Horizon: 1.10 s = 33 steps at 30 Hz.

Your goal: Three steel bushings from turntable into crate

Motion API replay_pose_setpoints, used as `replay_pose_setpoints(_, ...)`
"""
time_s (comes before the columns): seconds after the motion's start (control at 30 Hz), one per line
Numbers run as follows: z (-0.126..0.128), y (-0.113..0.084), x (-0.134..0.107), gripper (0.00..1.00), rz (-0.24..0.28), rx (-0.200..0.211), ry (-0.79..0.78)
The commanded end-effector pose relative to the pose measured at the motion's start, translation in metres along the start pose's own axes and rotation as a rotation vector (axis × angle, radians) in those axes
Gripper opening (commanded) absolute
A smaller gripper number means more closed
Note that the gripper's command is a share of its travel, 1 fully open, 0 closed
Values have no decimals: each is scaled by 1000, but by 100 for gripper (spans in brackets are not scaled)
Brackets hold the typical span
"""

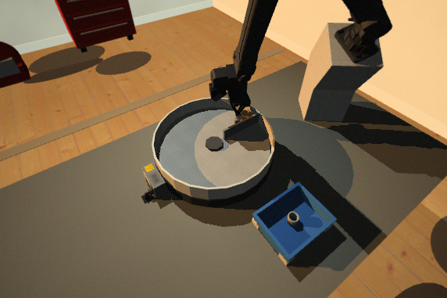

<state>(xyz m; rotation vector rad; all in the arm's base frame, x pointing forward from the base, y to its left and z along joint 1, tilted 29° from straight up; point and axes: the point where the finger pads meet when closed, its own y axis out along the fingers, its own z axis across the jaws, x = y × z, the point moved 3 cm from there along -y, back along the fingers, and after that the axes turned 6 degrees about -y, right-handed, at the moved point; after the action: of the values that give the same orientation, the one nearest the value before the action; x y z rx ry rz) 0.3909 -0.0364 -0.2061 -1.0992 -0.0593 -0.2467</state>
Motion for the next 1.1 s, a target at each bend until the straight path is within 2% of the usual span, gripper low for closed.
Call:
replay_pose_setpoints(0.0,3,-7,4,0,-11,4,1)
replay_pose_setpoints(0.63,3,-7,4,0,-11,3,1)
replay_pose_setpoints(0.9,-2,-18,3,0,-14,2,4)
replay_pose_setpoints(1.07,-2,-35,3,0,-14,1,4)
